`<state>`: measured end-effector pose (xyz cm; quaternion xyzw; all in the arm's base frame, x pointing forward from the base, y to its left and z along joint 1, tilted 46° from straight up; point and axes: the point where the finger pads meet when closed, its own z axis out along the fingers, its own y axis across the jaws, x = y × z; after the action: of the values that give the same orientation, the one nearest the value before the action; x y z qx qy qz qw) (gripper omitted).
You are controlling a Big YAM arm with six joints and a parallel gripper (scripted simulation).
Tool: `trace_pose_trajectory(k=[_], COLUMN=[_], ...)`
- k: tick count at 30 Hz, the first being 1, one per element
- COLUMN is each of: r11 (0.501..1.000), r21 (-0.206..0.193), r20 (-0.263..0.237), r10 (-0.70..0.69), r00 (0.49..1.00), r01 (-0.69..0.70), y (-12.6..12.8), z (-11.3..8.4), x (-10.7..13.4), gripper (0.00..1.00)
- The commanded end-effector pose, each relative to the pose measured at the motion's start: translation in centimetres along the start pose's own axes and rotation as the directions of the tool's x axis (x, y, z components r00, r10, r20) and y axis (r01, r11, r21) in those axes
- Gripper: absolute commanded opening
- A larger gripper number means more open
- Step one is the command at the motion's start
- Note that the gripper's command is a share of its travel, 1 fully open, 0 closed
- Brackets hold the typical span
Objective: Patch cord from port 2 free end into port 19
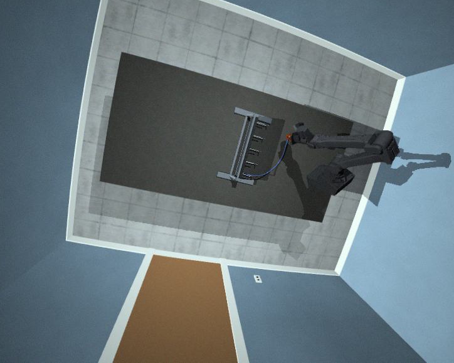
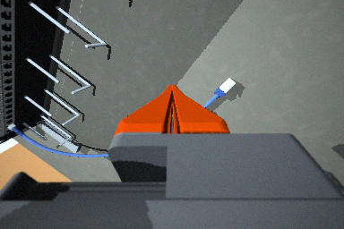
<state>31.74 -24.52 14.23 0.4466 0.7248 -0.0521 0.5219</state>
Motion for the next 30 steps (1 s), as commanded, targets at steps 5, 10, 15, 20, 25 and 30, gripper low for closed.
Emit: trace_pose_trajectory(k=[5, 10, 15, 20, 25, 30], r11=[0.974, 0.909, 0.832, 0.779, 0.779, 0.78], r21=[0.081, 0.198, 0.291, 0.342, 0.338, 0.33], r20=[-0.033, -0.045, -0.027, -0.007, -0.005, -0.002], r10=[0.213, 0.381, 0.5, 0.561, 0.563, 0.563], r00=[0.976, 0.923, 0.865, 0.828, 0.826, 0.827], r01=[-0.21, -0.366, -0.472, -0.526, -0.529, -0.531], y=[-1.3, -3.1, -4.5, -5.3, -5.2, -5.1], z=[0.5, 0.6, 0.4, 0.2, 0.1, 0.0], x=[0.4, 1.7, 2.7, 3.4, 3.3, 3.2], gripper=[0.0, 0.0, 0.0, 0.0, 0.0, 0.0])
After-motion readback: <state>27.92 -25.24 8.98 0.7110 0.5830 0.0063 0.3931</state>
